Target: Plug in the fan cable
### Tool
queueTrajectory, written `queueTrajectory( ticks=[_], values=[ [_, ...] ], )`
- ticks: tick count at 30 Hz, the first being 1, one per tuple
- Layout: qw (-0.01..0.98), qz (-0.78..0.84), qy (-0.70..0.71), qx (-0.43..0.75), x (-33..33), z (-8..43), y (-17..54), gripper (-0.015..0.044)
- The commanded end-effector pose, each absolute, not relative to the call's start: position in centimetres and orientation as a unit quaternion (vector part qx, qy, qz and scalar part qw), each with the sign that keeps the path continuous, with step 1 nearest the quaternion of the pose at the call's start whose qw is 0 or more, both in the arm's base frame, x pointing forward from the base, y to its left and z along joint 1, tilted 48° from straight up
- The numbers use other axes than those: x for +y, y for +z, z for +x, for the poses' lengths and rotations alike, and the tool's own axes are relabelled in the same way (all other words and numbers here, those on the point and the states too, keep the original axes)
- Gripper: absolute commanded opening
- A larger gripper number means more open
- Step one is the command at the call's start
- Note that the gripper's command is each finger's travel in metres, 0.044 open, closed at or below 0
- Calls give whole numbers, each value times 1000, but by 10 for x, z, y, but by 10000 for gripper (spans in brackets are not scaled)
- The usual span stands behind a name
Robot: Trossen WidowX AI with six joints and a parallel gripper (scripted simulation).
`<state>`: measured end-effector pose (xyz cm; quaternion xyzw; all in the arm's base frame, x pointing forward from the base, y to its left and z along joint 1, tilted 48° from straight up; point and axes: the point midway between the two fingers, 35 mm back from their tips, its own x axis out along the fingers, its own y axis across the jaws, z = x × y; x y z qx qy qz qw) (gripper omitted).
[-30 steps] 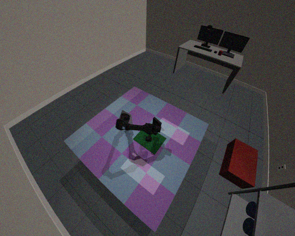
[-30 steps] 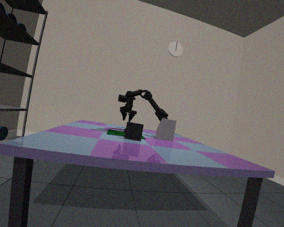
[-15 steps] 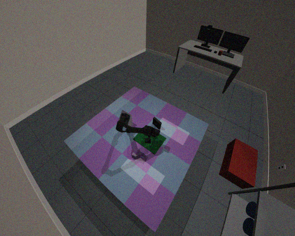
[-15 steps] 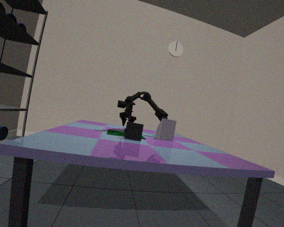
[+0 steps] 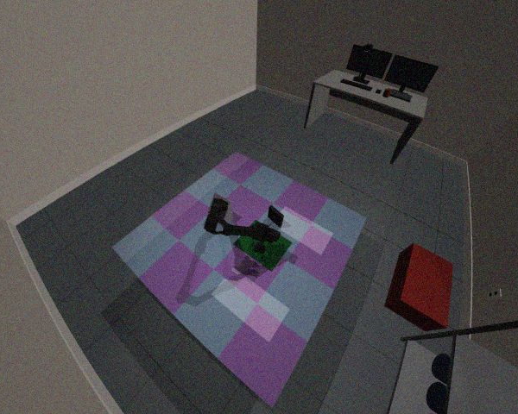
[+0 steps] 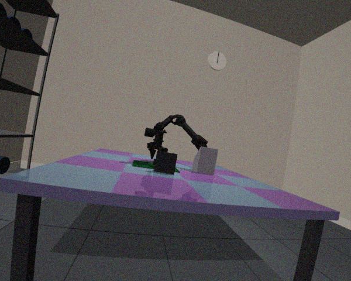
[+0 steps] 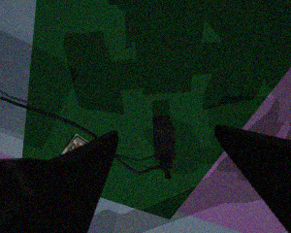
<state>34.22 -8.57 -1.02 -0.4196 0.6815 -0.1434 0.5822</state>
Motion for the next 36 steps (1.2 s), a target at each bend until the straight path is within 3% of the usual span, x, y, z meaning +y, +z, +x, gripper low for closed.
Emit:
queueTrajectory(
  ticks=[1, 14, 31, 36],
  values=[
    [578, -423, -141, 683, -91, 340, -17, 440],
    [577, -424, -142, 683, -102, 340, -26, 440],
    [580, -420, -144, 682, -101, 341, -23, 0],
    [580, -421, -143, 683, -93, 341, -17, 0]
  ],
)
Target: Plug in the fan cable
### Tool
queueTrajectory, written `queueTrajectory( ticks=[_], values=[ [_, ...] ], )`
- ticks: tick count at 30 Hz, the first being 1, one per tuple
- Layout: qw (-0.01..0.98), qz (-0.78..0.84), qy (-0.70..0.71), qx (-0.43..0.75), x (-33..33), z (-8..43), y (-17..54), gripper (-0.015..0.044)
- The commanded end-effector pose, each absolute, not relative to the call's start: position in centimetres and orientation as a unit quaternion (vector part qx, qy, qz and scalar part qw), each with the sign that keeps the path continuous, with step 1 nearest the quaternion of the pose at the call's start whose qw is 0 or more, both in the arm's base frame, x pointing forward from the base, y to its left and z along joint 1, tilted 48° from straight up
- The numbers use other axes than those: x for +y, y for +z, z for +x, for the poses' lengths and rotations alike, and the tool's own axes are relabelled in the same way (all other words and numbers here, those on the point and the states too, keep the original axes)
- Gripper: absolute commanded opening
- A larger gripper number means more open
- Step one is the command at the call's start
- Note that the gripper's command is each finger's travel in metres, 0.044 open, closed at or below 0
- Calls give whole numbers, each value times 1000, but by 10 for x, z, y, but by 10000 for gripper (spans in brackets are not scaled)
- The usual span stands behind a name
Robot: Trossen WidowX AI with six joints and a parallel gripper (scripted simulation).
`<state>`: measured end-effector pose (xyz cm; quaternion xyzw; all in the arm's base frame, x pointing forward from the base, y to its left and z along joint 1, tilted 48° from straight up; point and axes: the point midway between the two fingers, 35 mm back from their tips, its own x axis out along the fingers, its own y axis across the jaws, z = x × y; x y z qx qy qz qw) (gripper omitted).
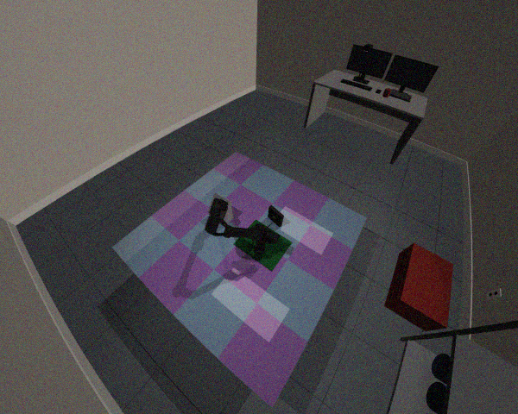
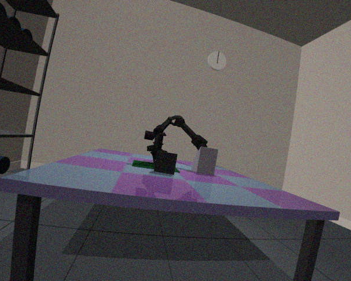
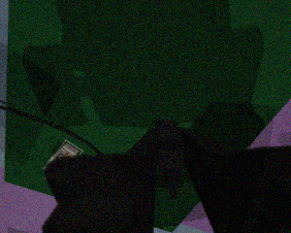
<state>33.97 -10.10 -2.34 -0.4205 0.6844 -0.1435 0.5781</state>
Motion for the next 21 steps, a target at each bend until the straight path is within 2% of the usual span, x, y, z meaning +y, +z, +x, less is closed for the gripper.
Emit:
queueTrajectory(
  ticks=[1, 11, 21],
  values=[
    [580, -421, -142, 683, -82, 341, -8, 0],
    [583, -417, -148, 682, -61, 338, 6, 0],
    [646, -311, -257, 649, -32, 309, -27, 0]
  ],
)
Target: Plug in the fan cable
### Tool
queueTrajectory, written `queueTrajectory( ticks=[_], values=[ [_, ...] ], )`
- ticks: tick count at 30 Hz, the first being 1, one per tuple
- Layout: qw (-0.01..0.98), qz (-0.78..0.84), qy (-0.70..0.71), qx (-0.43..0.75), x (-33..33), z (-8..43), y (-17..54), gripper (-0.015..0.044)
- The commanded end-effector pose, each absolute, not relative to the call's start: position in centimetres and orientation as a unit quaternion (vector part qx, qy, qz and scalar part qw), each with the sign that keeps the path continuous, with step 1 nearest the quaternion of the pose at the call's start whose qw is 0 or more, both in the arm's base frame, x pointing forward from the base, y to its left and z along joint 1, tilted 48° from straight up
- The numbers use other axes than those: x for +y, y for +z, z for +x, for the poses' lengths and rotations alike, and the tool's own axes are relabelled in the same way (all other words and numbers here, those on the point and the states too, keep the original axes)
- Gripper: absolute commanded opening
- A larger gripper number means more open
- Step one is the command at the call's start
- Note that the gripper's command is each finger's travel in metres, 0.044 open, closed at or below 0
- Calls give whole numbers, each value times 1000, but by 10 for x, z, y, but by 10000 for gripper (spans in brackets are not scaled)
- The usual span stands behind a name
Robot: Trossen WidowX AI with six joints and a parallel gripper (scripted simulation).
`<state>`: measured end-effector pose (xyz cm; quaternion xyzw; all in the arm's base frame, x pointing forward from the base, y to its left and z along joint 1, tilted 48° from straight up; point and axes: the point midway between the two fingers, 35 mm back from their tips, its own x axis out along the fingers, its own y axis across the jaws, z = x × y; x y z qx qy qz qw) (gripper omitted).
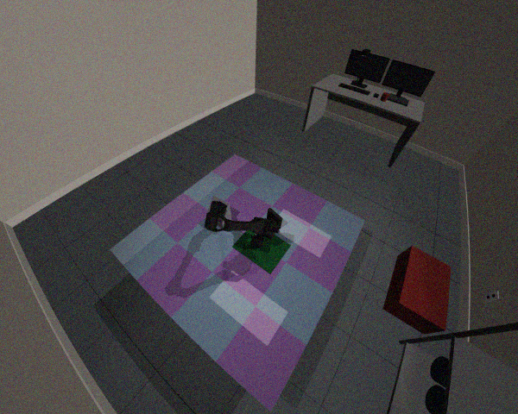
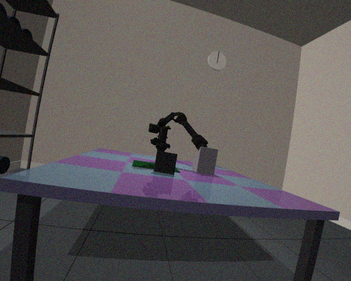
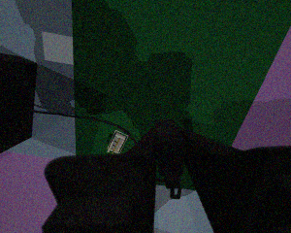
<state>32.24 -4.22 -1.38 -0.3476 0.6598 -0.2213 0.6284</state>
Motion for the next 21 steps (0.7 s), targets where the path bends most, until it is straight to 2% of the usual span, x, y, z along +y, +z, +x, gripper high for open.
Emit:
queueTrajectory(
  ticks=[1, 12, 21],
  values=[
    [651, -300, -267, 644, -29, 306, -30, 0],
    [694, -176, -384, 584, -6, 268, -59, 0],
    [696, -169, -390, 579, -6, 265, -61, 0]
  ],
)
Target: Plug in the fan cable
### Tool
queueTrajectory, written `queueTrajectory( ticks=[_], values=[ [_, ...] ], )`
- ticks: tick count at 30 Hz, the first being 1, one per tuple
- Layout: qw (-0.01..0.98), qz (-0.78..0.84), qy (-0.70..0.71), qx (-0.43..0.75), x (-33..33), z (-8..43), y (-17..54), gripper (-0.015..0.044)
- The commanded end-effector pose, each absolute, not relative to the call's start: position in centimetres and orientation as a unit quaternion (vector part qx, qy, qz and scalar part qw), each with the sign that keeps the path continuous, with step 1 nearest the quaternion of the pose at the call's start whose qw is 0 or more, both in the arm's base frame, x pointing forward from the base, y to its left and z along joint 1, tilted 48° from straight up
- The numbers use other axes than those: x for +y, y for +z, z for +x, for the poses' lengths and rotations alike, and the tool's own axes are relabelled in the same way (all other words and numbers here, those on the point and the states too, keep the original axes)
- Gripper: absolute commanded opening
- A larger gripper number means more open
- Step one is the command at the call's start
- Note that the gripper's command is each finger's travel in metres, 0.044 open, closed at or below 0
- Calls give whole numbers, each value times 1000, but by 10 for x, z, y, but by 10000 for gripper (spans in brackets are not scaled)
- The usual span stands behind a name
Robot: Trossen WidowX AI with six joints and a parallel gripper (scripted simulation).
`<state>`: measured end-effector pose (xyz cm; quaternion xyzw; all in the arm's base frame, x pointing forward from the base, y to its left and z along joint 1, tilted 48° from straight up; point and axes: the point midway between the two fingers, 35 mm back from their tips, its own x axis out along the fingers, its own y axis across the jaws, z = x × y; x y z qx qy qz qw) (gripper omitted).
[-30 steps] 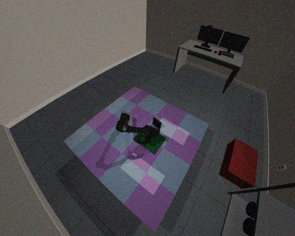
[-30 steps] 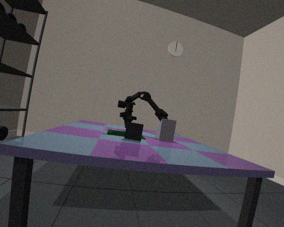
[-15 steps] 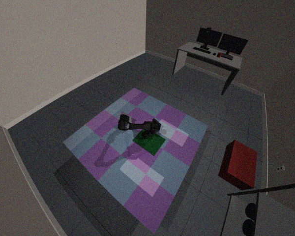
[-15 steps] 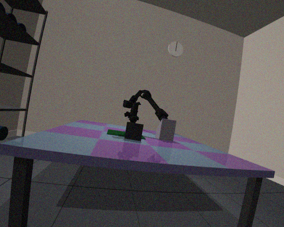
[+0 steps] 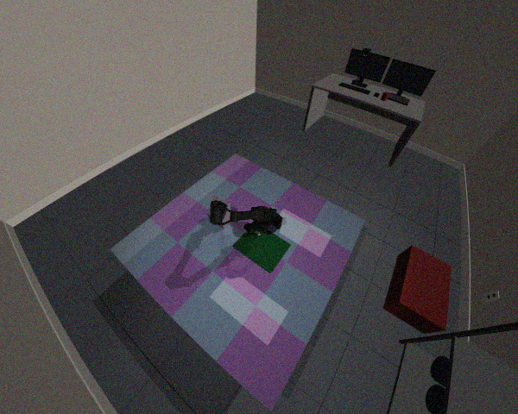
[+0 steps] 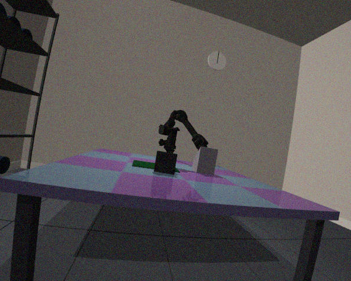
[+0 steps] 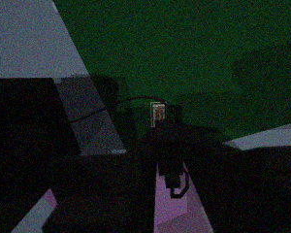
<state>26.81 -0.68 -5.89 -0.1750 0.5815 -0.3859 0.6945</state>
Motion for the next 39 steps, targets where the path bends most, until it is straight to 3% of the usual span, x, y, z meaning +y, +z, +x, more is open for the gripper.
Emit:
queueTrajectory(
  ticks=[1, 39],
  values=[
    [696, -169, -390, 579, -6, 265, -61, 0],
    [696, -167, -392, 578, -23, 275, -72, 0]
  ],
)
